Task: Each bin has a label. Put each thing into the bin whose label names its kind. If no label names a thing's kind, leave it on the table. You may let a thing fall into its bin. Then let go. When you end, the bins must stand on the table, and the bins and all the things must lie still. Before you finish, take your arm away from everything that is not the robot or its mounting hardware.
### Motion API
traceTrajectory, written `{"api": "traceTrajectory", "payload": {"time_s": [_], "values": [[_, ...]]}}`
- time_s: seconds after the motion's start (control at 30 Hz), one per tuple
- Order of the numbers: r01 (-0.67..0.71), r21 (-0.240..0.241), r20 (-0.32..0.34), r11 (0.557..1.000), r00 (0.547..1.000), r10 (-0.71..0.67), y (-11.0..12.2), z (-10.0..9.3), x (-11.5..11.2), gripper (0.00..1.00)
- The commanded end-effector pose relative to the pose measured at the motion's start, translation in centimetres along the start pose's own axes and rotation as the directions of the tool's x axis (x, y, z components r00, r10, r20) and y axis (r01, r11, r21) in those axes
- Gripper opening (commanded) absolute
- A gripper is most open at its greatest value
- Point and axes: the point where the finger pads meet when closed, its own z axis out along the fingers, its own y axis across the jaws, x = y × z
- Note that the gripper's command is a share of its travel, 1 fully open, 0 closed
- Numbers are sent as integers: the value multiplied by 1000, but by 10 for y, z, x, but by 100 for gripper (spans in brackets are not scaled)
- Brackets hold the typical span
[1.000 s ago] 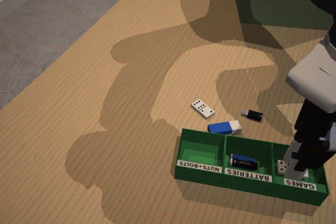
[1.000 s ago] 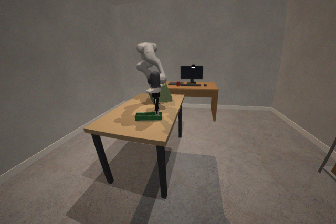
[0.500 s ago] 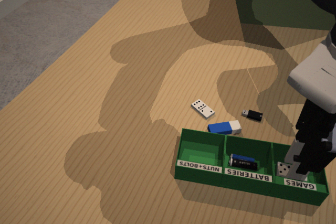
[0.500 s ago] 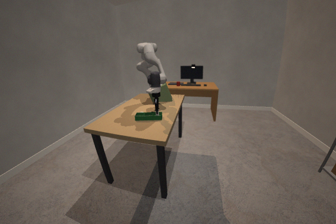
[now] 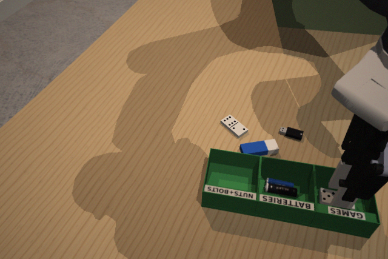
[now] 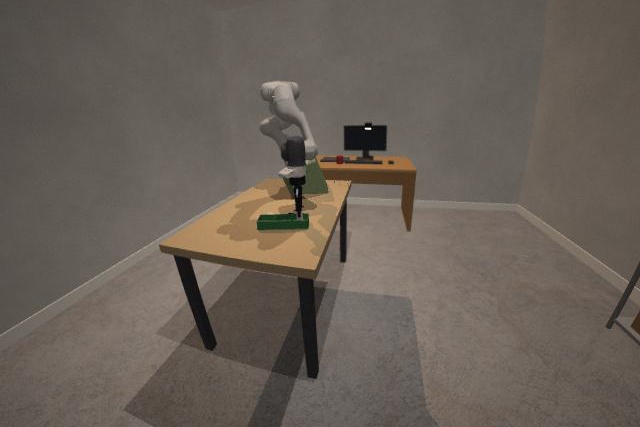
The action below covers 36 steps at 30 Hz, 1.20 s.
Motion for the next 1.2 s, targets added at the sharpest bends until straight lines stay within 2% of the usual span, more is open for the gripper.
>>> {"api": "traceTrajectory", "payload": {"time_s": [0.0, 0.77, 0.93, 1.17], "values": [[-1, 0, 2, 1000, 1000, 1, 0, -2, -1, 19], [-1, 0, 2, 1000, 1000, 1, 0, -28, -1, 19], [-1, 0, 2, 1000, 1000, 1, 0, -50, -1, 19], [-1, 0, 2, 1000, 1000, 1, 0, -50, -1, 19]]}}
